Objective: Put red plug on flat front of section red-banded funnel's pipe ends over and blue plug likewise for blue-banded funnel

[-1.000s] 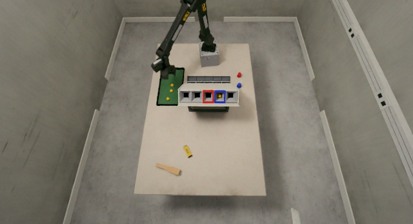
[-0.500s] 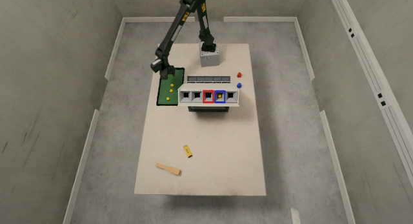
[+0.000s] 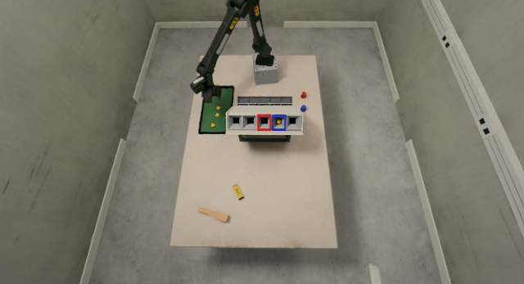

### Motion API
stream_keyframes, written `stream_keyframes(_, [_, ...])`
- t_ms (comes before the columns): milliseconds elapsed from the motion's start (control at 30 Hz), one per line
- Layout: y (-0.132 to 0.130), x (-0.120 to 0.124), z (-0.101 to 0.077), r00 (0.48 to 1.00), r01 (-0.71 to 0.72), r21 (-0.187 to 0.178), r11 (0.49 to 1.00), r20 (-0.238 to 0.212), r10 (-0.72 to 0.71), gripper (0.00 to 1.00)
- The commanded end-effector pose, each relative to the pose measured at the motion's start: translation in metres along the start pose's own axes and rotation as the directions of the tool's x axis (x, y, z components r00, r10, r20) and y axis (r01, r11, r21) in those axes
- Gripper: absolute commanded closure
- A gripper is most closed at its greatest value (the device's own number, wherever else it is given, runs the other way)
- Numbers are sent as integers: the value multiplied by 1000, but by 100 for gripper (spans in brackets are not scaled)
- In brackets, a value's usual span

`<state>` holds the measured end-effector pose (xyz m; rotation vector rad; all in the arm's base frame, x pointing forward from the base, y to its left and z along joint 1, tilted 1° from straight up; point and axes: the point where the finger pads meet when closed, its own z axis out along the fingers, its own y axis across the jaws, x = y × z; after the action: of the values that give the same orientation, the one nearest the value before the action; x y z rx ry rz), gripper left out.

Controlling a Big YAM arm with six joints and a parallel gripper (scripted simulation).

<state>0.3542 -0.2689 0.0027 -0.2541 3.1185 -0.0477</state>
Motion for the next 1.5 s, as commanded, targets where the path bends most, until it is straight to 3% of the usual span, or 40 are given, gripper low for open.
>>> stream_keyframes(0, [-5,-1,37,1000,-1,-8,1000,-6,0,20])
stream_keyframes(267, [1,2,97,1000,0,-7,1000,-6,0,20])
stream_keyframes(1467, [3,3,98,1000,-1,7,1000,8,1,20])
